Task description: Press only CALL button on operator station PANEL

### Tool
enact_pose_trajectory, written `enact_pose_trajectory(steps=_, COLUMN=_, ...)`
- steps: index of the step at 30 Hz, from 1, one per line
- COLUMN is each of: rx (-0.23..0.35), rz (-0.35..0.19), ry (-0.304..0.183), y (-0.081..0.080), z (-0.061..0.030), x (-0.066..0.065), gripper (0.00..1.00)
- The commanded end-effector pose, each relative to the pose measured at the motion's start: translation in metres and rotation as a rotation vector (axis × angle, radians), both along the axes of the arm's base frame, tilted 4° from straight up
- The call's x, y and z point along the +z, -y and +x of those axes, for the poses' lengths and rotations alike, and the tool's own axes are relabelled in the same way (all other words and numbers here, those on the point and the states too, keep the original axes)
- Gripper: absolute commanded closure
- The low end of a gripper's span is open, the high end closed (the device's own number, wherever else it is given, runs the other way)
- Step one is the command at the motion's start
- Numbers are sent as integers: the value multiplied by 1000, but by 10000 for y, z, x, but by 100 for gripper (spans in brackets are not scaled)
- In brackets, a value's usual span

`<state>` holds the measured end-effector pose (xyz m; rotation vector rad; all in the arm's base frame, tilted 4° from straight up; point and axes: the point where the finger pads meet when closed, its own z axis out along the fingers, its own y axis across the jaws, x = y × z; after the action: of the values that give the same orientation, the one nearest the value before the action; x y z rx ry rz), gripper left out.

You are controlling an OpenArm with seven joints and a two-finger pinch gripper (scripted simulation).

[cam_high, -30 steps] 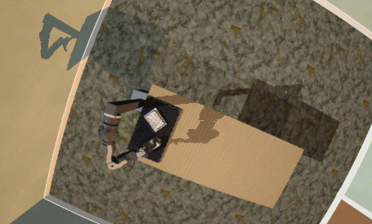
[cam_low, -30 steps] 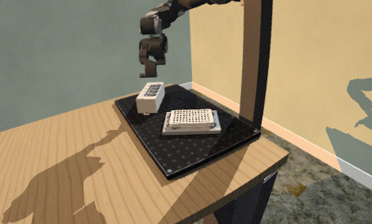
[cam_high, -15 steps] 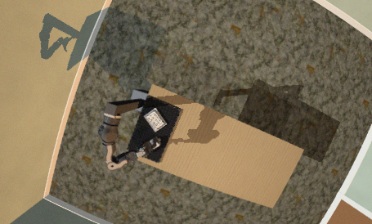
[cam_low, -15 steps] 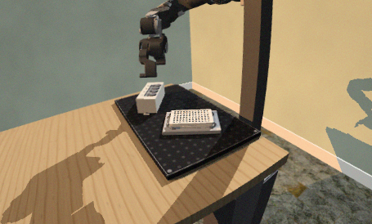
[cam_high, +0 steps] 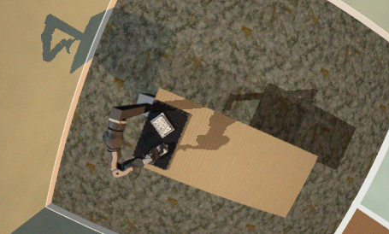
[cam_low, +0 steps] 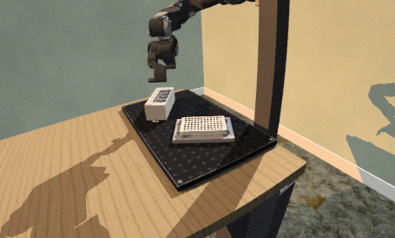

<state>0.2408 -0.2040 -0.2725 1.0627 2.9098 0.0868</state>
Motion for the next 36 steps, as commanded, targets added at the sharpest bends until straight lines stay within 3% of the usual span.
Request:
enact_pose_trajectory(steps=1, rx=1, rz=-3, ry=-4, y=8, z=-6, x=2, gripper=0)
enact_pose_trajectory(steps=23, rx=1, rz=-3, ry=-4, y=8, z=-6, x=2, gripper=0)
enact_pose_trajectory(steps=24, rx=1, rz=-3, ry=-4, y=8, z=-6, x=2, gripper=100)
enact_pose_trajectory(steps=36, rx=1, rz=-3, ry=-4, y=8, z=-6, x=2, gripper=100)
